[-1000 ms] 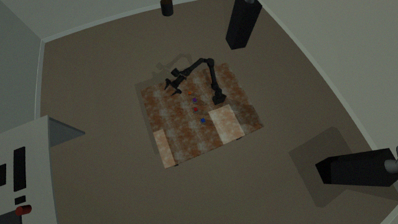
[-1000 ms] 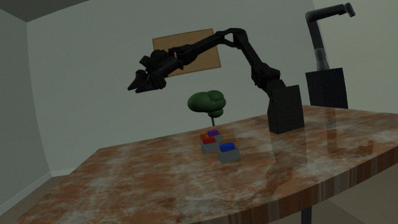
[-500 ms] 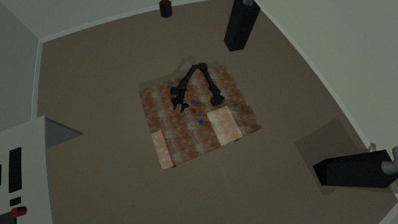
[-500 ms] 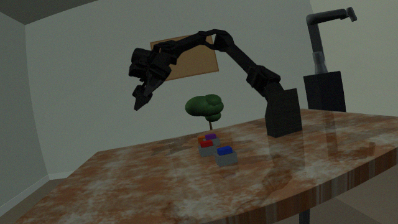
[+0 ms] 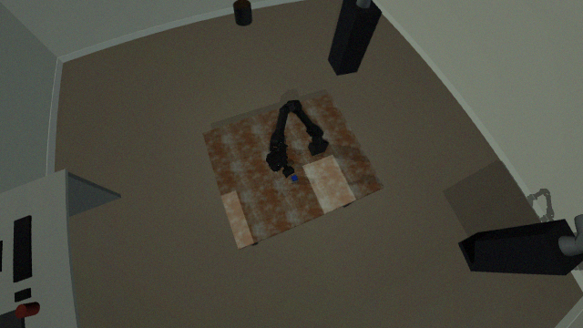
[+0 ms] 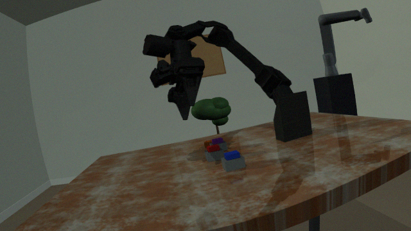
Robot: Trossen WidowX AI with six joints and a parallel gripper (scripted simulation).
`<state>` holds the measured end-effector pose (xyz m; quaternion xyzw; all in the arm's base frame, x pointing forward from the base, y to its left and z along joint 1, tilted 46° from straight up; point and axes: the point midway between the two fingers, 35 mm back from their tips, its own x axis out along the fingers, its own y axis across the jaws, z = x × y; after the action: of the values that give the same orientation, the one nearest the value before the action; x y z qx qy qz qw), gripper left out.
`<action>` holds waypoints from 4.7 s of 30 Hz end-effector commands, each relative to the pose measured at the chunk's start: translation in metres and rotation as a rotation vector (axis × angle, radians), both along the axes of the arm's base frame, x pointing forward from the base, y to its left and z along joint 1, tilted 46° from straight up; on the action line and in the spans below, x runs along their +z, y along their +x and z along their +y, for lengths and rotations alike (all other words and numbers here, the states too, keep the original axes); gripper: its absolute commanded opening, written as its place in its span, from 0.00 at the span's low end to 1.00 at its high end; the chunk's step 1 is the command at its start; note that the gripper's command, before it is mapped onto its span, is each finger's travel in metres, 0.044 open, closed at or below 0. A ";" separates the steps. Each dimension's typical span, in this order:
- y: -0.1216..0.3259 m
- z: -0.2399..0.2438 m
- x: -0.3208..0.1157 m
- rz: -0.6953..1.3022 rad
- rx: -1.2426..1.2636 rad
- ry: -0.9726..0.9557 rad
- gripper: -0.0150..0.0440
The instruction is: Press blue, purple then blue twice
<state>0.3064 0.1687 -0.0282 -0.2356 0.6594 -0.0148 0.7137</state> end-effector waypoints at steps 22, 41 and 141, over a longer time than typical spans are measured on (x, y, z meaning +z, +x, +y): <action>-0.073 -0.040 -0.081 -0.088 -0.217 -0.404 0.71; -0.073 -0.042 -0.084 -0.088 -0.218 -0.405 0.29; -0.066 -0.188 0.114 -0.086 -0.216 -0.415 0.29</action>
<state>0.2403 -0.0036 0.0969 -0.3043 0.6324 -0.2343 0.6727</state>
